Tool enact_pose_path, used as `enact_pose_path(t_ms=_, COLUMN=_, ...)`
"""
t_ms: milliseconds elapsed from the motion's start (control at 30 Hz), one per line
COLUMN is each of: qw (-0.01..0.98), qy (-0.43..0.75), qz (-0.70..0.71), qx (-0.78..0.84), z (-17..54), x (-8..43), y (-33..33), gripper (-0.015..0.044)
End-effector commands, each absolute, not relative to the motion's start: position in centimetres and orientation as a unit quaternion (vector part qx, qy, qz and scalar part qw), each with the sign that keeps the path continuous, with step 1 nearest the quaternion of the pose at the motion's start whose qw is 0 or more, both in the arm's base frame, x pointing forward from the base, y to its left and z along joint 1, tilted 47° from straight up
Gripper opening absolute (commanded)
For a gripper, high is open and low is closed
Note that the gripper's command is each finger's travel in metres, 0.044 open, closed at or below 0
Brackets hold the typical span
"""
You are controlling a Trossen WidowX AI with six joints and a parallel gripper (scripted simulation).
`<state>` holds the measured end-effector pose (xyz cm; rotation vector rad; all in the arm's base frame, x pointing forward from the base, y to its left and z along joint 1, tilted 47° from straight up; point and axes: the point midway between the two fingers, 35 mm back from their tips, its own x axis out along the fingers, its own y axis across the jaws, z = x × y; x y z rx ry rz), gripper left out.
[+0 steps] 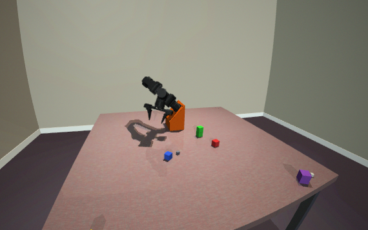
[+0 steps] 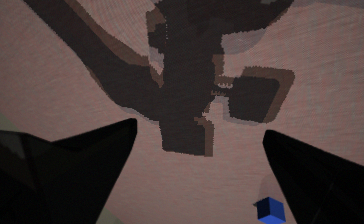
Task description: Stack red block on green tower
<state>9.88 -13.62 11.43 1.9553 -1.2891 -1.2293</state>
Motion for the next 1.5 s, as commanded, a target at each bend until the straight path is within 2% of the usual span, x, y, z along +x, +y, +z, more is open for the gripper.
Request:
enact_pose_path(t_ms=0, qw=0.244, qy=-0.473, qz=-0.45, qx=0.717, z=11.5, x=9.9, y=-13.6, gripper=0.0426)
enact_pose_path(t_ms=33, qw=0.237, qy=-0.475, qz=-0.447, qx=0.72, z=11.6, x=10.1, y=-13.6, gripper=0.044)
enact_pose_path(t_ms=833, qw=-0.069, qy=-0.567, qz=-0.314, qx=0.759, z=12.9, x=19.4, y=-10.1, gripper=0.044)
enact_pose_path(t_ms=1467, qw=-0.305, qy=-0.624, qz=-0.207, qx=0.689, z=9.2, x=27.5, y=-4.9, gripper=0.044)
